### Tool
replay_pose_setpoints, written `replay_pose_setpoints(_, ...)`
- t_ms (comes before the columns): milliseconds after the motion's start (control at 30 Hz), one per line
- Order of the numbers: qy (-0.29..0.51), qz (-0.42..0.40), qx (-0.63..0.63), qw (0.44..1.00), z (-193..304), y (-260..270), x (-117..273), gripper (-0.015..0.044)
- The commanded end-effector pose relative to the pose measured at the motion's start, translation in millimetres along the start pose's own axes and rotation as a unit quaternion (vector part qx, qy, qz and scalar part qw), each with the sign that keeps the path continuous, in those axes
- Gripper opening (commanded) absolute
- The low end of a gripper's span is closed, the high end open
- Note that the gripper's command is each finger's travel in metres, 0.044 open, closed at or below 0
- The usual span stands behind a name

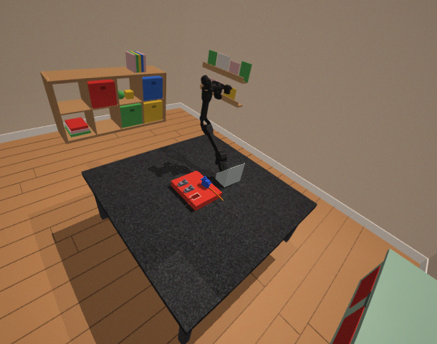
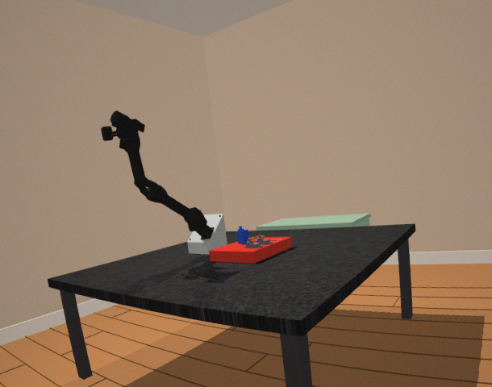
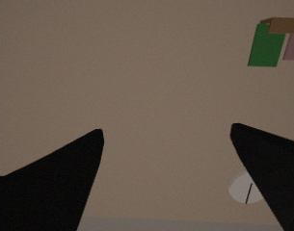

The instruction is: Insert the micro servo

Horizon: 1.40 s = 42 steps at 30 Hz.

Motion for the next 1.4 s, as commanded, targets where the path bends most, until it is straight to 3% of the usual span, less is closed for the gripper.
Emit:
replay_pose_setpoints(0, 0.001, -0.001, -0.002, 1.000, 0.2, 0.7, 0.1, 0.0426)
replay_pose_setpoints(933, 0.143, -0.088, -0.205, 0.964, 26.1, 82.0, 23.6, 0.0440)
replay_pose_setpoints(1367, 0.249, -0.152, -0.315, 0.903, 32.9, 144.8, 55.5, 0.0440)
Point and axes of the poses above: the point midway between the two fingers, 35 mm back from their tips, its own x axis back along the fingers, its own y axis across the jaws, z = x × y, the point moved 7 cm from there along x, back along the fingers, and after that the axes turned 1 degree about -x, right-handed, at the moved point
